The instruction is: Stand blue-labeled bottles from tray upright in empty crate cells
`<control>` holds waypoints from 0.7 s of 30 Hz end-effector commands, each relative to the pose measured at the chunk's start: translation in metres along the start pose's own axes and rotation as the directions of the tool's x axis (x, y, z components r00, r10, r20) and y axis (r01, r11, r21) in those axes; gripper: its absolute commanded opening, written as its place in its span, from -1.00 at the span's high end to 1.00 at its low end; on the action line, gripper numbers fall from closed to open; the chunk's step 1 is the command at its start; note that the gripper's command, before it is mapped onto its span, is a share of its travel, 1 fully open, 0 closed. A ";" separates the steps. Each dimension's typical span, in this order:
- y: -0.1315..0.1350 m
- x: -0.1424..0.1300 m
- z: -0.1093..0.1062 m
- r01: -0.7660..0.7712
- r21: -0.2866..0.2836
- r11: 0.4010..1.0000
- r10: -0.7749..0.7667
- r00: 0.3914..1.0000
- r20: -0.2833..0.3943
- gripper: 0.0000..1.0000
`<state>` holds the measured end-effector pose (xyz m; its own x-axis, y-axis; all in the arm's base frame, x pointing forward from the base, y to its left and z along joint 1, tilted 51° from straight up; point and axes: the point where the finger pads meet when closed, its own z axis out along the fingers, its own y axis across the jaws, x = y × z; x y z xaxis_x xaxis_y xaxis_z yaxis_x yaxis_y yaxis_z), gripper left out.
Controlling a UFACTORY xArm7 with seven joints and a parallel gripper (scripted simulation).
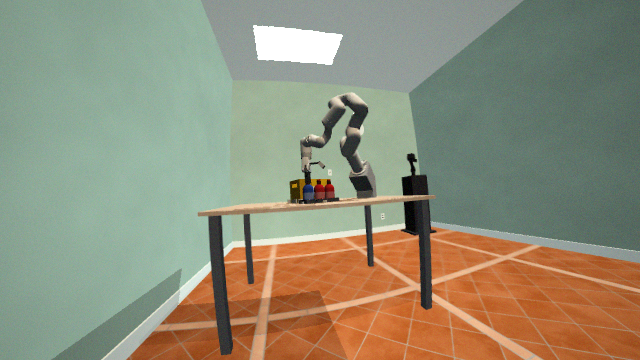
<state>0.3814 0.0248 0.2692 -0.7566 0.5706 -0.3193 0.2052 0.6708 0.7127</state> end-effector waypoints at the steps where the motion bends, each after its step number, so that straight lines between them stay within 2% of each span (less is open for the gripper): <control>1: 0.000 -0.001 -0.001 0.000 -0.001 1.000 0.000 1.000 0.002 1.00; 21: 0.000 -0.001 -0.004 0.000 -0.001 1.000 0.000 1.000 0.002 1.00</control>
<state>0.3793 0.0244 0.2689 -0.7587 0.5695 -0.3163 0.2067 0.6709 0.7122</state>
